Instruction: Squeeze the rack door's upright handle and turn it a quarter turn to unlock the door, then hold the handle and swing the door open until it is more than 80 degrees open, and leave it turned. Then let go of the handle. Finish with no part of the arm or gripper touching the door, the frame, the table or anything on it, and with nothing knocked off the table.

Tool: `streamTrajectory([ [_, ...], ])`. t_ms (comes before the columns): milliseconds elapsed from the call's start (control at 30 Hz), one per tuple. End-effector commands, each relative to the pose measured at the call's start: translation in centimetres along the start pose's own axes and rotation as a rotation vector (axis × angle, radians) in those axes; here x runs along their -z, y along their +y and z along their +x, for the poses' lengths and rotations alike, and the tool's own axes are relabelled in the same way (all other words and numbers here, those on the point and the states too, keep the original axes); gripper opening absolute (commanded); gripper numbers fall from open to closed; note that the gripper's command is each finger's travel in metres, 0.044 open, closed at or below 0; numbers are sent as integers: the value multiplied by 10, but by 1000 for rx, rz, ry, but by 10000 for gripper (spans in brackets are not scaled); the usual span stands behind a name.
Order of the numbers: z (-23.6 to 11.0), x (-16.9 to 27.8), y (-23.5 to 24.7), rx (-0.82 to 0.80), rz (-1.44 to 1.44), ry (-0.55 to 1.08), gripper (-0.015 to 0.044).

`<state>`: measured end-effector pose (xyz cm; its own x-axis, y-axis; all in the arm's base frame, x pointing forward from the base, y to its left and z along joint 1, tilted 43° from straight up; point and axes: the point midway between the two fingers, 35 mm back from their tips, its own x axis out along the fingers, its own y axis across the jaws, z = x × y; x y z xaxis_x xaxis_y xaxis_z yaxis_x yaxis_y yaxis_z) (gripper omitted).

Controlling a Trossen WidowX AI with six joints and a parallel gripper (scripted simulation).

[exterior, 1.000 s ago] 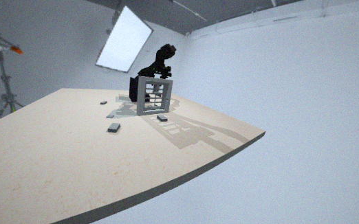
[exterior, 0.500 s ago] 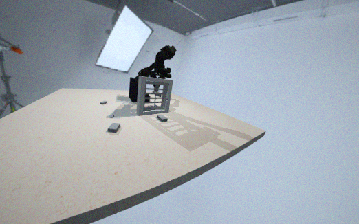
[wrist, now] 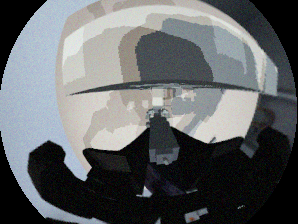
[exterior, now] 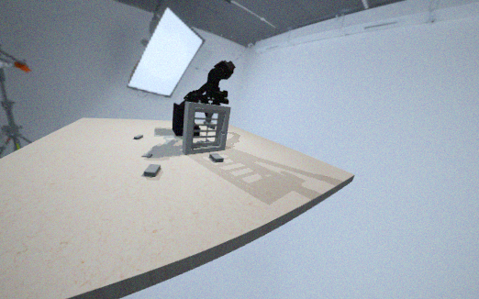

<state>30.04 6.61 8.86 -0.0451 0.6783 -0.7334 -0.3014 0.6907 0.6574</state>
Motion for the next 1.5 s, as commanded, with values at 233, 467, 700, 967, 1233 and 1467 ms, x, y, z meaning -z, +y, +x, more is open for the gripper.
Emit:
streamTrajectory([
  [233,0,-1,0,0,-454,-3,25],
  [467,0,-1,0,1,-799,-3,25],
  [700,0,-1,0,1,-1144,-3,25],
  [967,0,-1,0,2,-1538,-3,25],
  [1233,0,-1,0,3,-1899,-3,25],
  [1467,0,-1,0,3,-1907,-3,25],
])
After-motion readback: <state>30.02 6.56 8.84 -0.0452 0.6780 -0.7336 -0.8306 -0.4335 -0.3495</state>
